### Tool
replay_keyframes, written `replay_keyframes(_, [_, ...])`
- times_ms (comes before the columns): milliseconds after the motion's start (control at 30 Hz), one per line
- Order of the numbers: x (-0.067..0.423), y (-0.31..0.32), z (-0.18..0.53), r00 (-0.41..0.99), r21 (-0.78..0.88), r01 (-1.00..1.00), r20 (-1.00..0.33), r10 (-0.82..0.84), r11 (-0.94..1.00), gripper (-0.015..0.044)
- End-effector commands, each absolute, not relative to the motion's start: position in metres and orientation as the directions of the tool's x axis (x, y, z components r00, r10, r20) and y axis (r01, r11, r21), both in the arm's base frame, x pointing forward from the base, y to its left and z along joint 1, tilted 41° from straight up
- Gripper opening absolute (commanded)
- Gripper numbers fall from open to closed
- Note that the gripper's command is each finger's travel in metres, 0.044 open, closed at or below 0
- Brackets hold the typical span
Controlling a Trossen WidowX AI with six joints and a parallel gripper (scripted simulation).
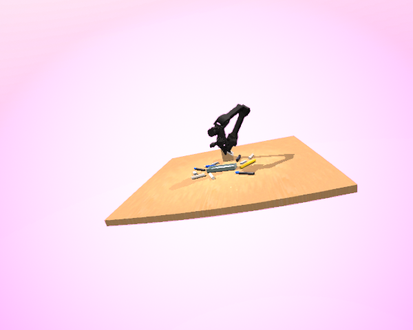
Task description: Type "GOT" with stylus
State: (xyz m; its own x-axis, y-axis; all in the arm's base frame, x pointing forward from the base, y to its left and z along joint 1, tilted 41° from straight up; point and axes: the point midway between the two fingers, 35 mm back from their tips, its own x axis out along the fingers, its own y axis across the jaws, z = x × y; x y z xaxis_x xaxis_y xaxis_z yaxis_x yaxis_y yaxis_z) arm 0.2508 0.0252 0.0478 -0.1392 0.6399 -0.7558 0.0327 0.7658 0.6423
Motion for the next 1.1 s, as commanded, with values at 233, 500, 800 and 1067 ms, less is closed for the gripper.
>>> replay_keyframes(233, [0.251,0.025,0.048,-0.139,0.642,0.033,-0.756,0.64,0.766,0.0026])
replay_keyframes(500, [0.251,0.025,0.048,-0.139,0.642,0.033,-0.756,0.64,0.766,0.0])
replay_keyframes(800, [0.248,0.017,0.036,-0.147,0.584,0.171,-0.781,0.606,0.794,0.0131])
replay_keyframes(1067, [0.223,-0.032,-0.024,-0.2,0.087,0.802,-0.893,0.403,0.591,0.015])
